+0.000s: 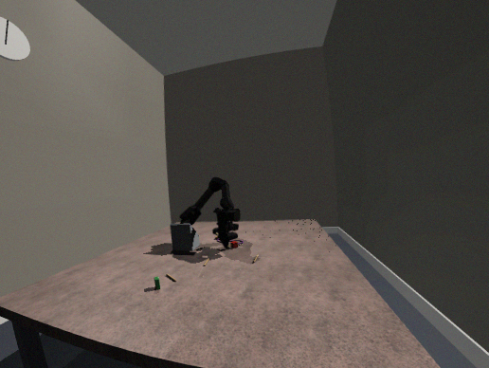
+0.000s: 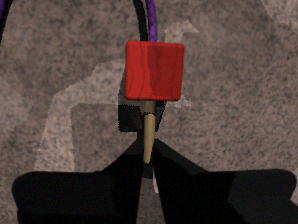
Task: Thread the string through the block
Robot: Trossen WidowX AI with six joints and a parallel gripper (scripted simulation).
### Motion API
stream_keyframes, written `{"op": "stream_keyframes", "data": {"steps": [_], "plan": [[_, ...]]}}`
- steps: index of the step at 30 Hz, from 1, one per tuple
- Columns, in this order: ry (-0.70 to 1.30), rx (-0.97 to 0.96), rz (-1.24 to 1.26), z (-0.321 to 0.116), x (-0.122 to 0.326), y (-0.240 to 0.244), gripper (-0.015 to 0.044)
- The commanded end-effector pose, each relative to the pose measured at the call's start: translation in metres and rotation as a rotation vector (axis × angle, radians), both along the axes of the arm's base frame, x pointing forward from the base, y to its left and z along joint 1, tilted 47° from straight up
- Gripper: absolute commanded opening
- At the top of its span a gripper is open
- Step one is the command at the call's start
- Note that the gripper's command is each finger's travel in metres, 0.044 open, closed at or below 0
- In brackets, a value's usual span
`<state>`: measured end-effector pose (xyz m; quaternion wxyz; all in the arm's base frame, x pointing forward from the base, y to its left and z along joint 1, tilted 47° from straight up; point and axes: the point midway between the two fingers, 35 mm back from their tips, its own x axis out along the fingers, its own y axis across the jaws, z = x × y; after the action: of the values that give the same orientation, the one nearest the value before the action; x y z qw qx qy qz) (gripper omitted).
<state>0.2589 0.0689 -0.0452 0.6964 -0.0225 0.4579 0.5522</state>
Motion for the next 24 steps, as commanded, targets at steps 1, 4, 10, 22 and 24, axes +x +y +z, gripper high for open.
{"op": "stream_keyframes", "data": {"steps": [1,4,10,22,24], "plan": [[0.002,-0.004,0.001,-0.004,-0.003,-0.003,0.0000],[0.003,-0.003,0.002,-0.006,-0.005,-0.005,0.0000],[0.004,-0.002,0.004,-0.010,-0.010,-0.010,0.0000],[0.007,-0.003,0.005,-0.018,-0.019,-0.019,0.0000],[0.007,-0.003,0.006,-0.019,-0.021,-0.020,0.0000]]}}
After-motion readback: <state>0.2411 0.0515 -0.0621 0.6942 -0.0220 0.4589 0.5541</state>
